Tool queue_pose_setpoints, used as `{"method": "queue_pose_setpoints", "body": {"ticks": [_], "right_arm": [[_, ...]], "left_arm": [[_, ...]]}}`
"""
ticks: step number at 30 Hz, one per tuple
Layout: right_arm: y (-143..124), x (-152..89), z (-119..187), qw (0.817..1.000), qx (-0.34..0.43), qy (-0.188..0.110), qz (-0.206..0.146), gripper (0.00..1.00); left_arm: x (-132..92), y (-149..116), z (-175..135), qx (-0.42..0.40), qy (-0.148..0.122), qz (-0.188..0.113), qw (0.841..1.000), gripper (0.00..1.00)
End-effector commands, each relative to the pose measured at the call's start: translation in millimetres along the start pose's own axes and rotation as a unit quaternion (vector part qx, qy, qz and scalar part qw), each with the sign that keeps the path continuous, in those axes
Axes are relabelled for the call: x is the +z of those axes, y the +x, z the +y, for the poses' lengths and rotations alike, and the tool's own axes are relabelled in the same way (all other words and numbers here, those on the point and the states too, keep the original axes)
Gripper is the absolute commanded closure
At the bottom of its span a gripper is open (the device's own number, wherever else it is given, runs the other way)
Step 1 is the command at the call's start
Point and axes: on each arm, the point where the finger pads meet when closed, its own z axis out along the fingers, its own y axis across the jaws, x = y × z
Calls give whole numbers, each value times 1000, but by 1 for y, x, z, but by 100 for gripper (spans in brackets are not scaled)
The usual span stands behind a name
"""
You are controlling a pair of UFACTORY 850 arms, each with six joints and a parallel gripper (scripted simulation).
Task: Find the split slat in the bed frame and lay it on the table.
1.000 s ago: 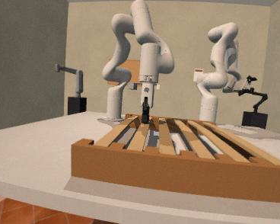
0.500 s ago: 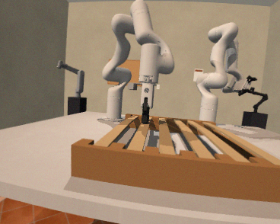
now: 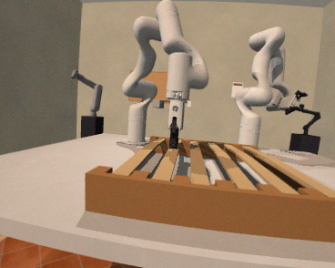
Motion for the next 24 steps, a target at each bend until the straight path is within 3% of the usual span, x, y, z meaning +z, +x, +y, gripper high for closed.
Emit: {"method": "queue_pose_setpoints", "body": {"ticks": [1,24], "right_arm": [[0,-1,-1,1000,0,1,0,100],[-1,3,0,1000,0,0,-1,100]], "left_arm": [[0,0,0,1,0,0,1000,0],[0,0,0,1,0,0,1000,0]]}}
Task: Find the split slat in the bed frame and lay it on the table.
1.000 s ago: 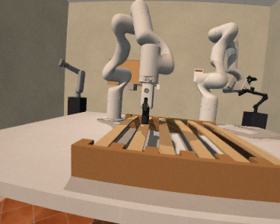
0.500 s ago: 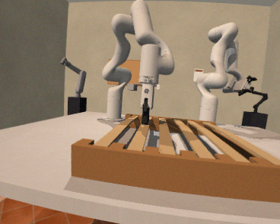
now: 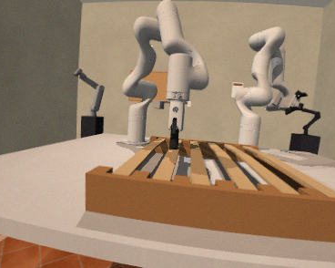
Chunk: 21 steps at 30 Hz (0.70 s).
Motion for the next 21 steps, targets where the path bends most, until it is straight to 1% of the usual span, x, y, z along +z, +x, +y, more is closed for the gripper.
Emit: {"method": "queue_pose_setpoints", "body": {"ticks": [1,21], "right_arm": [[0,0,-1,1000,0,1,-1,100],[0,2,-1,1000,0,2,0,100]], "left_arm": [[0,0,0,1,0,0,1000,0],[0,0,0,1,0,0,1000,0]]}}
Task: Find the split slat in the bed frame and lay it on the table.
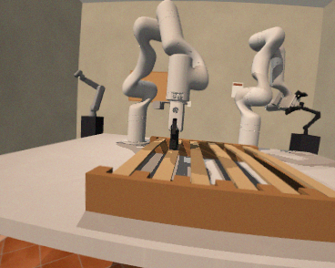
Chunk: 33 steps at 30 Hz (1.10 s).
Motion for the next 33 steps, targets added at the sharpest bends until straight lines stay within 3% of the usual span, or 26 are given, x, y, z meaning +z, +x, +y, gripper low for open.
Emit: {"method": "queue_pose_setpoints", "body": {"ticks": [1,33], "right_arm": [[0,0,-1,1000,0,1,-1,100],[0,3,-1,1000,0,1,-1,100]], "left_arm": [[0,0,0,1,0,0,1000,0],[0,0,0,1,0,0,1000,0]]}}
